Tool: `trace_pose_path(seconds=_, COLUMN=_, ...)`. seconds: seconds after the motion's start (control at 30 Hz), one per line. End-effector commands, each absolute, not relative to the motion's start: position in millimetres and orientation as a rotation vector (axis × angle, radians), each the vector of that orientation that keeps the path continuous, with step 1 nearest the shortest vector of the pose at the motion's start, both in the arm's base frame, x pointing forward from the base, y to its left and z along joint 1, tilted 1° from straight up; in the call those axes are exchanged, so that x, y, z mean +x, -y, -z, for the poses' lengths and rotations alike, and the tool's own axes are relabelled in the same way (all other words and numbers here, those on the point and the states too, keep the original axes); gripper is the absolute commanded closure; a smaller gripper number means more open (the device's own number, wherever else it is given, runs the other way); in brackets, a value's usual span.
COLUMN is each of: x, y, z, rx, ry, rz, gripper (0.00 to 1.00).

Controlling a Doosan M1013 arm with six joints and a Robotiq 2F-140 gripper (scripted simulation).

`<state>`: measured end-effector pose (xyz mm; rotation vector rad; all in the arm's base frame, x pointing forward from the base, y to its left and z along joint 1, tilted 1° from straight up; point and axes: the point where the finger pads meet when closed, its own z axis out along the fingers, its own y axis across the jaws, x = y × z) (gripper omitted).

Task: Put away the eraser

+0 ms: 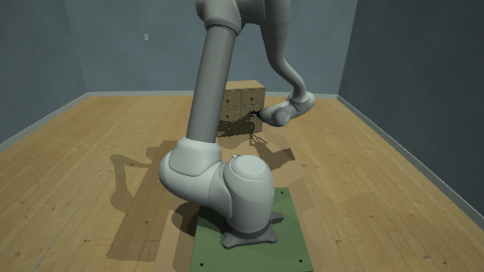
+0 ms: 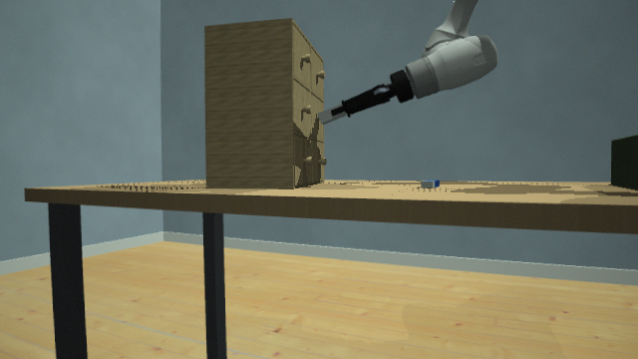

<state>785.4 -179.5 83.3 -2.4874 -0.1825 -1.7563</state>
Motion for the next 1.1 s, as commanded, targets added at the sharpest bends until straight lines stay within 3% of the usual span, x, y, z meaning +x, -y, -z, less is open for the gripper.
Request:
trace_pose_path(seconds=0.0, x=785.4, y=179.5, z=-83.4, rx=-2.487, ry=0.183, rz=1.757, gripper=0.92)
trace_pose_path(seconds=1.07, x=778.4, y=180.6, z=-83.4, rx=-2.487, ry=0.183, rz=1.757, gripper=0.92)
